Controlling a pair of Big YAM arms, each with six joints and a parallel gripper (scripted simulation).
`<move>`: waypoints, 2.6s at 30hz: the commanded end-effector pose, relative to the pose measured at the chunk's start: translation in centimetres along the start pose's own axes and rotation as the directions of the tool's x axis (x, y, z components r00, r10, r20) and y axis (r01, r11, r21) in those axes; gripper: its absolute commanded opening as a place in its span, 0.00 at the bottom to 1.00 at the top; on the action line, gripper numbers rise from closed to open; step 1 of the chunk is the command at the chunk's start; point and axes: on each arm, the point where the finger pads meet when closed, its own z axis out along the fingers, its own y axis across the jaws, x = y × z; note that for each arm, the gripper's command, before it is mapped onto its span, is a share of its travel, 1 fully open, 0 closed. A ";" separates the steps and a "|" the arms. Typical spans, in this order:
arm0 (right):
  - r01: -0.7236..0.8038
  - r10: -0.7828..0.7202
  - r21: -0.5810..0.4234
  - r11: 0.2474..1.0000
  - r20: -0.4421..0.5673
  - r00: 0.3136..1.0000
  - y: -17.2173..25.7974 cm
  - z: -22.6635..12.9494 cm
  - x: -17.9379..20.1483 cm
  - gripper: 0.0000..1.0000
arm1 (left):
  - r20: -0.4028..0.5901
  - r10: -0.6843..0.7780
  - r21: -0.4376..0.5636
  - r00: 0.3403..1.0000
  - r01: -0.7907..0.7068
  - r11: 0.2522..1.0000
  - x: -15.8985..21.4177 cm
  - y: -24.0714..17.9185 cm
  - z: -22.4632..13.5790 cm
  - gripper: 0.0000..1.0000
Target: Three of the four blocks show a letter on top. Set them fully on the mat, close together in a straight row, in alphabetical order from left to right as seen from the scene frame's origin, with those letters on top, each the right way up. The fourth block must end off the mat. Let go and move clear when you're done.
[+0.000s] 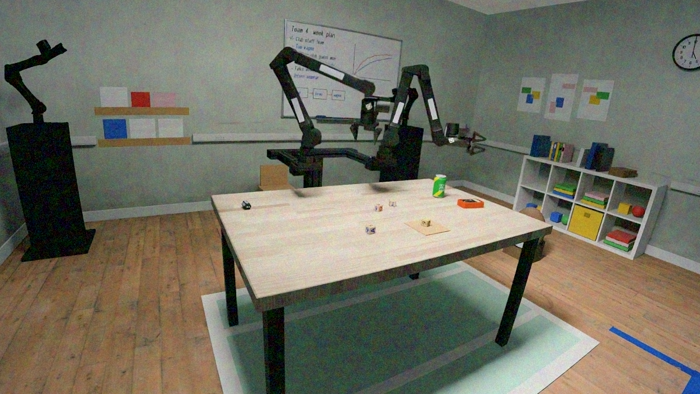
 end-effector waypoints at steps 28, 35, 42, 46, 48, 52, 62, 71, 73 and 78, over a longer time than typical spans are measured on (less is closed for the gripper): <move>-0.711 0.557 0.291 0.640 0.461 0.690 -6.7 11.4 6.9 1.00 | 0.153 0.242 0.452 0.958 -0.285 0.845 -1.5 -7.2 -8.8 1.00; -0.772 0.586 0.296 0.562 0.517 0.625 -7.3 13.2 7.9 1.00 | 0.199 0.267 0.524 0.943 -0.333 0.784 -1.9 -8.7 -10.1 1.00; -0.821 0.606 0.292 0.490 0.563 0.562 -7.7 14.6 8.6 1.00 | 0.236 0.276 0.572 0.932 -0.362 0.736 -2.4 -10.2 -11.0 1.00; -0.847 0.614 0.289 0.446 0.590 0.524 -8.1 15.5 9.0 1.00 | 0.265 0.289 0.590 0.920 -0.392 0.706 -2.9 -10.4 -11.0 1.00; -0.858 0.615 0.287 0.426 0.604 0.507 -8.3 15.9 9.1 1.00 | 0.275 0.292 0.604 0.916 -0.401 0.689 -3.0 -10.8 -11.3 1.00; -0.879 0.618 0.281 0.386 0.629 0.472 -8.9 16.8 9.3 1.00 | 0.293 0.297 0.631 0.909 -0.417 0.654 -3.0 -11.6 -12.1 1.00; -0.929 0.613 0.262 0.262 0.698 0.370 -10.4 18.5 10.5 1.00 | 0.331 0.305 0.680 0.893 -0.450 0.579 -3.2 -13.2 -13.6 1.00; -0.955 0.587 0.246 0.164 0.754 0.295 -11.3 20.0 11.5 1.00 | 0.375 0.313 0.732 0.873 -0.486 0.477 -3.3 -15.1 -15.6 1.00; -0.959 0.587 0.241 0.148 0.759 0.281 -10.7 20.3 11.7 1.00 | 0.379 0.311 0.741 0.872 -0.487 0.462 -3.1 -15.4 -15.7 1.00; -0.962 0.577 0.241 0.130 0.771 0.271 -10.9 20.3 12.1 1.00 | 0.412 0.307 0.771 0.858 -0.508 0.385 -3.2 -16.9 -17.1 1.00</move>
